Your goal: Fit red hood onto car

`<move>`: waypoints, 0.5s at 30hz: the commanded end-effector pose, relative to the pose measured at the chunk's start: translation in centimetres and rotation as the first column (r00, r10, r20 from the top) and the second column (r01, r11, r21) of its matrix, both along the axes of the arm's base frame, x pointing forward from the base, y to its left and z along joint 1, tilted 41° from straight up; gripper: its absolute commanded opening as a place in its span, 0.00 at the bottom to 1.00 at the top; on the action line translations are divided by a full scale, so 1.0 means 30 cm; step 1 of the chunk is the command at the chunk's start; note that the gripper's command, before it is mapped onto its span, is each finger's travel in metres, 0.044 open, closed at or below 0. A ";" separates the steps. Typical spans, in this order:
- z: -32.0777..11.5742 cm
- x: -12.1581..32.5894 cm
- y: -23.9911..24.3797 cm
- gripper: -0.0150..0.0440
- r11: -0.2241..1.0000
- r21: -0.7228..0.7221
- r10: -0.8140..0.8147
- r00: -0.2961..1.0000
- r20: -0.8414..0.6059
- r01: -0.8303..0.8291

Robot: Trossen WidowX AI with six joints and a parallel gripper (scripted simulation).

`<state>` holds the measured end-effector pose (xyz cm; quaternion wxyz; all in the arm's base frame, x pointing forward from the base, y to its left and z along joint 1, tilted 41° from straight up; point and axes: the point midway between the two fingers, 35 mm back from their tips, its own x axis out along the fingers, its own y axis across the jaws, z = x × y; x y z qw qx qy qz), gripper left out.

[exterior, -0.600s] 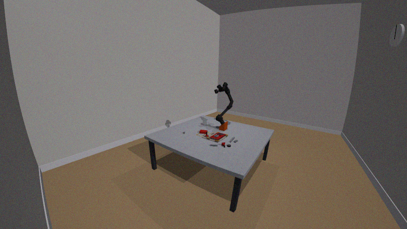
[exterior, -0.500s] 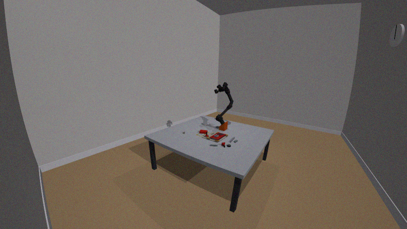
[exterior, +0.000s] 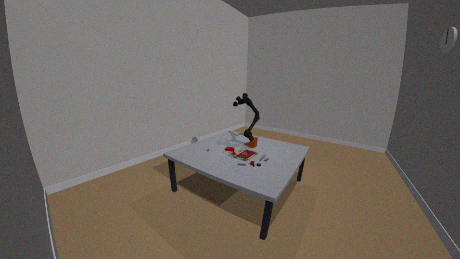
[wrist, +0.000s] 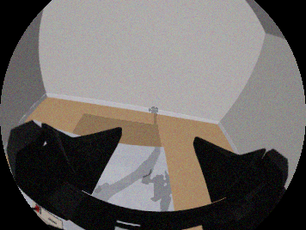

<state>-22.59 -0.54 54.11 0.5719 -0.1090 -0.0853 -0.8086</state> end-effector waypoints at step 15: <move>0.048 0.435 -0.296 1.00 0.961 0.112 0.265 0.956 -0.123 -0.252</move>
